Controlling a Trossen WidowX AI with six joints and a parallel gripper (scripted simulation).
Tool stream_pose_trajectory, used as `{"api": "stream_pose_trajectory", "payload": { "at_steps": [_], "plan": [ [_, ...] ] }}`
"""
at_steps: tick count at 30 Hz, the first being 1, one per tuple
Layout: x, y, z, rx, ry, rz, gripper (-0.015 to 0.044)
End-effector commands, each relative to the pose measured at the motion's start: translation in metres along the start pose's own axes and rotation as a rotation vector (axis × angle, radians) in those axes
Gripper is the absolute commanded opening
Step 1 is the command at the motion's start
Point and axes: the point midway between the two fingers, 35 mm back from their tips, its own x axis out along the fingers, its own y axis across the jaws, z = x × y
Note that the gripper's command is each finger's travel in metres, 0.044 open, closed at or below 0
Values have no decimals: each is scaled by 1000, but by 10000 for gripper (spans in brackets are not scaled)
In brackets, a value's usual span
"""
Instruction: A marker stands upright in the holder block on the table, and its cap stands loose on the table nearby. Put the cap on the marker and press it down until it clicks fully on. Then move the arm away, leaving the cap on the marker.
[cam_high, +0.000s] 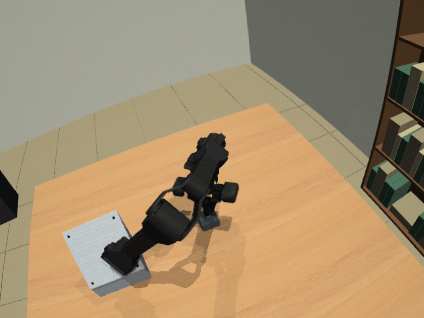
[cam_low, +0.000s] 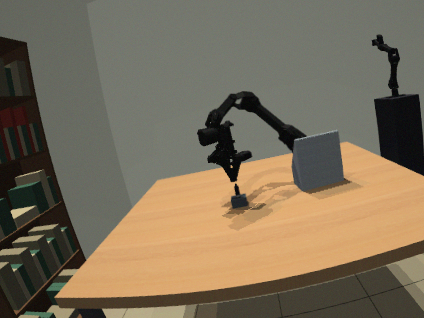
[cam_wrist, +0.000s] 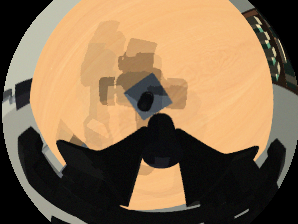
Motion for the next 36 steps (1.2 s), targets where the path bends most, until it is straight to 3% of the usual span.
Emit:
{"api": "stream_pose_trajectory", "payload": {
  "at_steps": [1, 15, 36],
  "plan": [
    [-8, 10, 10, 2, -3, -1, 0],
    [-8, 21, 18, 3, 0, -3, 0],
    [26, 20, 19, 3, 0, -4, 0]
  ]
}}
